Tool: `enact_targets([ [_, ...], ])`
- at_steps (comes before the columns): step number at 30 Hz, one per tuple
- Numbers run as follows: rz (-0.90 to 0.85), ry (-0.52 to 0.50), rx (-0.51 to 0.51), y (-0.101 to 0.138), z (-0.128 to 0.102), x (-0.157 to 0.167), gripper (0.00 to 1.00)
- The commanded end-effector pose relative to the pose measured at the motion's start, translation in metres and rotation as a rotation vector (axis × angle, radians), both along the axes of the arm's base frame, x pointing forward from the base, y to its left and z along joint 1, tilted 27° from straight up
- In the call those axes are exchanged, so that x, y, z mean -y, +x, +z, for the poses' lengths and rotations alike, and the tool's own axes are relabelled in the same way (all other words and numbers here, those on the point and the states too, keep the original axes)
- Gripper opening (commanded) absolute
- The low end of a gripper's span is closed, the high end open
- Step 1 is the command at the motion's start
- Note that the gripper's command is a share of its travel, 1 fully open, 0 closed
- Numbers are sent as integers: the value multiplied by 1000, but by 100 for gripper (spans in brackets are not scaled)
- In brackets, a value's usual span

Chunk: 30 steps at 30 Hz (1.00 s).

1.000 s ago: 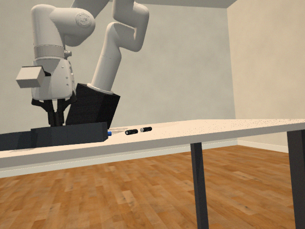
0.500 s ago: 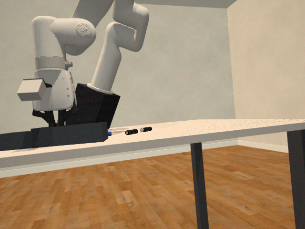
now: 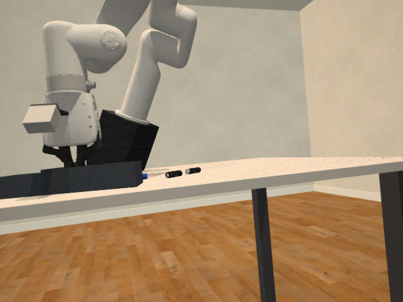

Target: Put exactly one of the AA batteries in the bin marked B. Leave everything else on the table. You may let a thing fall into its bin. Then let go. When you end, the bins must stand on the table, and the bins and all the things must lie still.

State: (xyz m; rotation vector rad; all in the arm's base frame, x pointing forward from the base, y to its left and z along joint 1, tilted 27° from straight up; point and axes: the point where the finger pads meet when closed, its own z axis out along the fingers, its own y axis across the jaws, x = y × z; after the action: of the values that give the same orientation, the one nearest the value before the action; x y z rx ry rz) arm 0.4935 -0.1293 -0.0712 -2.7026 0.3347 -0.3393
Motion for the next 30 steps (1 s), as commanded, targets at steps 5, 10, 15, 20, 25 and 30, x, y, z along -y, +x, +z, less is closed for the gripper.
enact_targets([
  [5,-1,-2,3,1,1,1,7],
  [10,-1,-2,3,1,1,1,7],
  [15,-1,-2,3,1,1,1,7],
  [20,-1,-2,3,1,1,1,7],
  [25,-1,-2,3,1,1,1,7],
  [30,-1,-2,3,0,5,2,7],
])
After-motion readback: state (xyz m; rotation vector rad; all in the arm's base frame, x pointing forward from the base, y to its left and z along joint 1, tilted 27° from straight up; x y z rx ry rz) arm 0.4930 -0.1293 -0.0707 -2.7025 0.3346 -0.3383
